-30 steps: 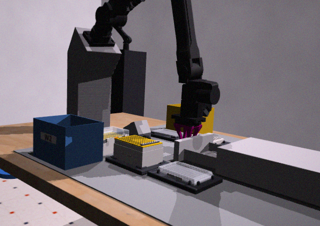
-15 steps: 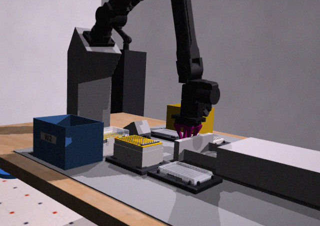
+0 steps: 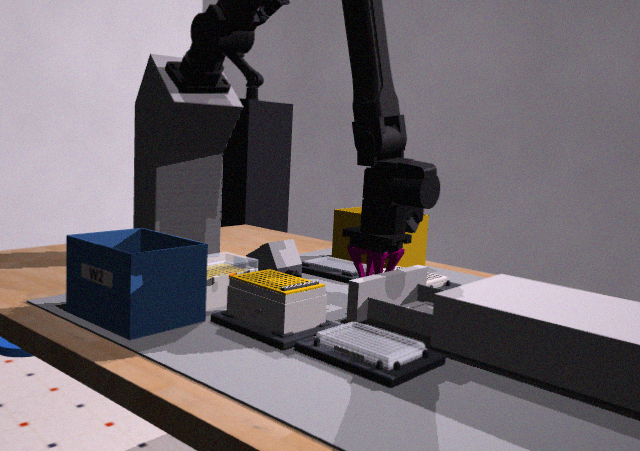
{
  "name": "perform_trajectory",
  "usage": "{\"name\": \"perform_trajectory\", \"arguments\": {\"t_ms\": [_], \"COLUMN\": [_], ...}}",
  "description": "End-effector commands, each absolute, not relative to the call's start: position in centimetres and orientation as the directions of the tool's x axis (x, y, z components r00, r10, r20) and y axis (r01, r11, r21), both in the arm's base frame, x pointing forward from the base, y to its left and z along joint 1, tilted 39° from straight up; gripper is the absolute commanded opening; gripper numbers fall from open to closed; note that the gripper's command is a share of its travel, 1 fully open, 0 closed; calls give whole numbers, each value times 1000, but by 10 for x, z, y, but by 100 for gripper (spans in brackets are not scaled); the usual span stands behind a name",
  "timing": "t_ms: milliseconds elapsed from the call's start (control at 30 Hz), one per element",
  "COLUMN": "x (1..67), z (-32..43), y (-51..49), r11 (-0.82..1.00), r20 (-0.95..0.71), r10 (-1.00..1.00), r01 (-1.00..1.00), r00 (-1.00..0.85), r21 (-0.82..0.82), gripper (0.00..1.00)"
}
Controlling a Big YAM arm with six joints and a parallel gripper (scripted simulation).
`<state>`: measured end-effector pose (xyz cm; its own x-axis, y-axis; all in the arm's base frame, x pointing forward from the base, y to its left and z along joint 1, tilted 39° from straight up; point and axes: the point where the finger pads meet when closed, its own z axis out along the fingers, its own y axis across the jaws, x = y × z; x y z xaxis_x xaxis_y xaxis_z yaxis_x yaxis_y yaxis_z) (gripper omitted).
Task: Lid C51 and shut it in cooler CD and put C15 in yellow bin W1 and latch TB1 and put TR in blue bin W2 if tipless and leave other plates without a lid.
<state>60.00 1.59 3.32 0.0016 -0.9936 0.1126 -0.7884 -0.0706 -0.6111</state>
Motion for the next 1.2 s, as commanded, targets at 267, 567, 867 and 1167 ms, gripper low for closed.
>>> {"name": "perform_trajectory", "arguments": {"t_ms": [267,567,867,1167], "x": [614,606,606,606], "z": [37,29,29,29], "y": [9,8,8,8], "r11": [-73,-73,-73,-73], "r20": [117,118,117,117], "r10": [-993,-993,-993,-993], "r01": [-768,-777,-777,-777], "r00": [-2,-1,-1,-1], "r21": [-637,-626,-626,-626], "gripper": [30,30,30,30]}}
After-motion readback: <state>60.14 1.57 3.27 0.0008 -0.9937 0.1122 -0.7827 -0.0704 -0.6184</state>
